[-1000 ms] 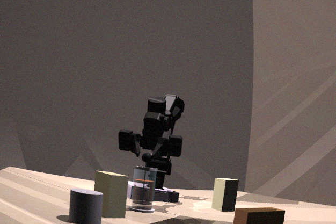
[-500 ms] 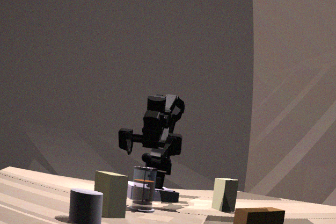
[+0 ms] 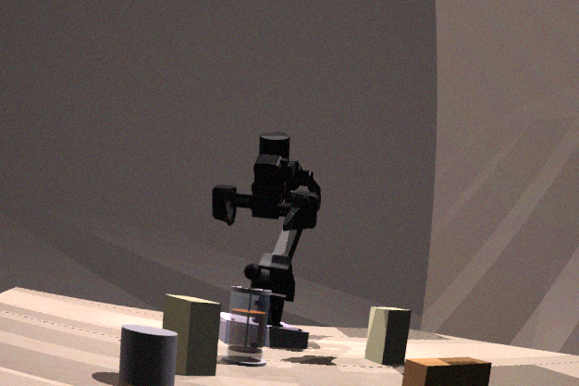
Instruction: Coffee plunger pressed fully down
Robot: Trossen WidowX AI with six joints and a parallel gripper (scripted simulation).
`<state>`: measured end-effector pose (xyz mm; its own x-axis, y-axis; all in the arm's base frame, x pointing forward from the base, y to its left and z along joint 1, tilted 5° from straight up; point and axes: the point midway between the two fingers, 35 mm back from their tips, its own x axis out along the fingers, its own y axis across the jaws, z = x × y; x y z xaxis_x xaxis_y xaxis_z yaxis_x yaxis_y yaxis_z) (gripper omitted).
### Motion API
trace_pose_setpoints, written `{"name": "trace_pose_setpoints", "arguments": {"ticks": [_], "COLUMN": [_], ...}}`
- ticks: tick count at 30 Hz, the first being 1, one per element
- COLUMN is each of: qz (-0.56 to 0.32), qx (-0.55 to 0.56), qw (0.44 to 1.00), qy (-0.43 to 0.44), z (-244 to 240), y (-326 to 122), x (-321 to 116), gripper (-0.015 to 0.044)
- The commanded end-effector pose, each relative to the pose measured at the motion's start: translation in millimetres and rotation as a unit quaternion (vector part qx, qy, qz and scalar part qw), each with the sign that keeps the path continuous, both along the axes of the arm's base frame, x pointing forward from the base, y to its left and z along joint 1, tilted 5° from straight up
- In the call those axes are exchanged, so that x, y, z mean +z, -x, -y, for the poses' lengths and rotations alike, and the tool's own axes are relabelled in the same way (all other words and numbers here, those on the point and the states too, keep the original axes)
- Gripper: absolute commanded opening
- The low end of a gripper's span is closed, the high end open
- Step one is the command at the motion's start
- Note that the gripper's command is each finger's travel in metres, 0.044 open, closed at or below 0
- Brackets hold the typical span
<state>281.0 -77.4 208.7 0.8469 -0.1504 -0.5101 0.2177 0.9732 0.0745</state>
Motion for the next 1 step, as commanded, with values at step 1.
{"name": "trace_pose_setpoints", "arguments": {"ticks": [1], "qz": [0.001], "qx": [0.004], "qw": [1.0], "qy": [0.001], "z": [-0.9], "y": [0.3], "x": [1.2], "gripper": [0.044]}}
